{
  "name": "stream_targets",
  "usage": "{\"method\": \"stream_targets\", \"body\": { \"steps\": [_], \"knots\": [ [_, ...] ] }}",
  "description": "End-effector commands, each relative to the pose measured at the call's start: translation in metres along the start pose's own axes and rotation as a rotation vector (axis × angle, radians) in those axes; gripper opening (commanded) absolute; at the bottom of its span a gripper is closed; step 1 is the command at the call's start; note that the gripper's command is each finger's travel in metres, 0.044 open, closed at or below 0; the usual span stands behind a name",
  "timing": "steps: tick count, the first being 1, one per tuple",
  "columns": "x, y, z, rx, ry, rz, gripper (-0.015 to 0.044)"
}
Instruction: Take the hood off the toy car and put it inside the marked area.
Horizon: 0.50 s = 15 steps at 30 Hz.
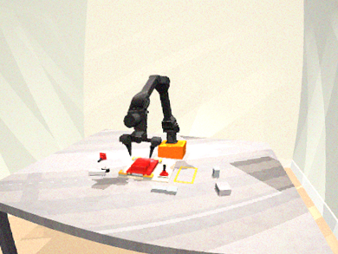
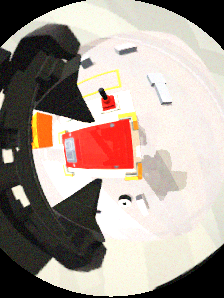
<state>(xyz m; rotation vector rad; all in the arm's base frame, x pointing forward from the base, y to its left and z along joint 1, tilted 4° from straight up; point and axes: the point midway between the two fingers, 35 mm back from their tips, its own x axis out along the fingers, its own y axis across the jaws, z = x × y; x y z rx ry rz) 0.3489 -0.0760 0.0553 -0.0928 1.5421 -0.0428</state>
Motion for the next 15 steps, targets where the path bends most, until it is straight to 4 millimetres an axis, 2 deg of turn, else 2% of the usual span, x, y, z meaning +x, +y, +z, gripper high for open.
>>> {"method": "stream_targets", "body": {
  "steps": [1,15],
  "knots": [
    [0.007,0.001,-0.002,0.002,0.010,0.007,0.0440],
    [0.019,0.002,-0.003,0.002,0.010,0.007,0.0440]
  ]
}}
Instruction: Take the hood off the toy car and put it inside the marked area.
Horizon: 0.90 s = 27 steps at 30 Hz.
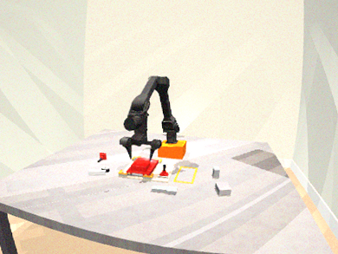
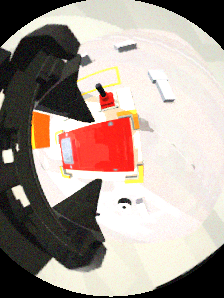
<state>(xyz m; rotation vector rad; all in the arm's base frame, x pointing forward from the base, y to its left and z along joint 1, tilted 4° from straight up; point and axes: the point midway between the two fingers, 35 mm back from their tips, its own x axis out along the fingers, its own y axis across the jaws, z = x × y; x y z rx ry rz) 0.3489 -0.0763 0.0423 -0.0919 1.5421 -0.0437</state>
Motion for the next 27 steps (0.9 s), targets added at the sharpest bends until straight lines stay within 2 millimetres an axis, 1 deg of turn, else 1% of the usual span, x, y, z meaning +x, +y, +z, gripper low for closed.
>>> {"method": "stream_targets", "body": {
  "steps": [1,7,27],
  "knots": [
    [0.007,0.002,-0.002,0.001,0.010,0.007,0.0440],
    [0.012,0.002,-0.003,0.001,0.010,0.007,0.0440],
    [0.018,0.002,-0.003,0.001,0.010,0.007,0.0440]
  ]
}}
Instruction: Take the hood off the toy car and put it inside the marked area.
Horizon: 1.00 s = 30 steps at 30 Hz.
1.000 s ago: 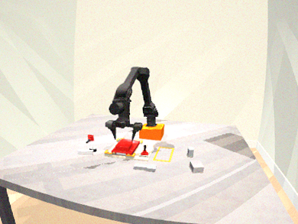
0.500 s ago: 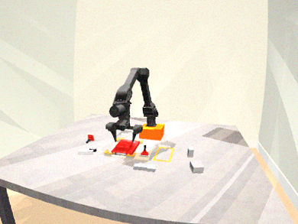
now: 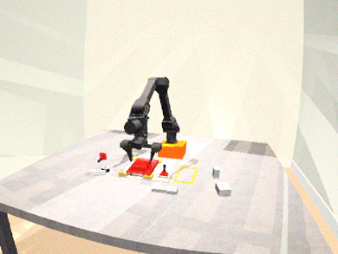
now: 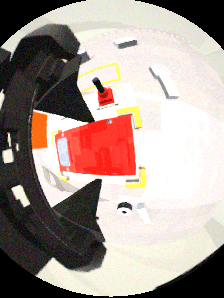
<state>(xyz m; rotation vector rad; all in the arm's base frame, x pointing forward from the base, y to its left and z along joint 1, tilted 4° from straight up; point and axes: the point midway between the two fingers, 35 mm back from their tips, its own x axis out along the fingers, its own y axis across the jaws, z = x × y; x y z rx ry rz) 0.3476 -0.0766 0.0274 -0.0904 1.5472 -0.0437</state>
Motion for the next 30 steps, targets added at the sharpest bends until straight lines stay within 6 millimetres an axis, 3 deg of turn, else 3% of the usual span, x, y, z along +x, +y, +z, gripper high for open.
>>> {"method": "stream_targets", "body": {
  "steps": [1,29,30],
  "knots": [
    [0.004,0.001,-0.001,0.000,0.005,0.006,0.0440],
    [0.017,0.001,-0.002,0.000,0.005,0.006,0.0440],
    [0.014,0.000,0.000,0.003,-0.001,0.000,0.0414]
  ]
}}
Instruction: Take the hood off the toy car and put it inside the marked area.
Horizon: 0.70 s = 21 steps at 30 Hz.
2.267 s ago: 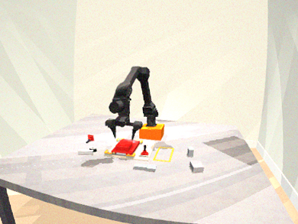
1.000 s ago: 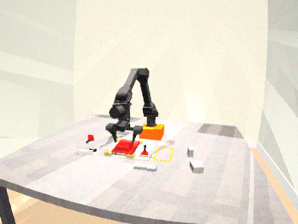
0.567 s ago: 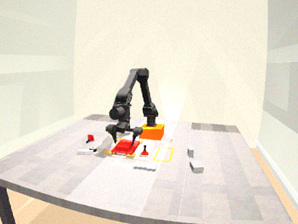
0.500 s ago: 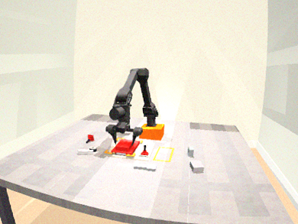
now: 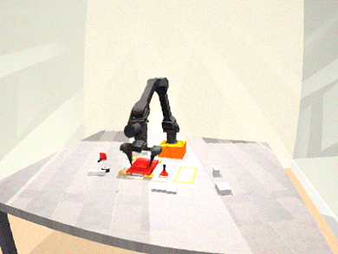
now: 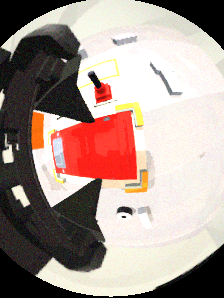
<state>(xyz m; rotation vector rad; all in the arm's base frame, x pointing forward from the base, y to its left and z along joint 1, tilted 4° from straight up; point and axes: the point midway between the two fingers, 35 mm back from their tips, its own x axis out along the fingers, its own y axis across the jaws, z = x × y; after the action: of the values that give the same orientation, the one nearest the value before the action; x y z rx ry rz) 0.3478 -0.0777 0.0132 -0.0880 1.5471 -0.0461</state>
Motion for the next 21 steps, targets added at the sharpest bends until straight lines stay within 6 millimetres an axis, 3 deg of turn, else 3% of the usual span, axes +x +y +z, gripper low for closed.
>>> {"method": "stream_targets", "body": {
  "steps": [1,2,12,21],
  "knots": [
    [-0.0003,0.0000,0.0001,0.000,0.000,0.000,0.0387],
    [-0.0003,0.0000,0.0001,0.000,0.000,0.000,0.0361],
    [-0.0003,0.0000,0.0001,0.000,0.000,0.000,0.0295],
    [-0.0044,0.0000,0.0003,0.000,0.000,0.000,0.0058]
  ]
}}
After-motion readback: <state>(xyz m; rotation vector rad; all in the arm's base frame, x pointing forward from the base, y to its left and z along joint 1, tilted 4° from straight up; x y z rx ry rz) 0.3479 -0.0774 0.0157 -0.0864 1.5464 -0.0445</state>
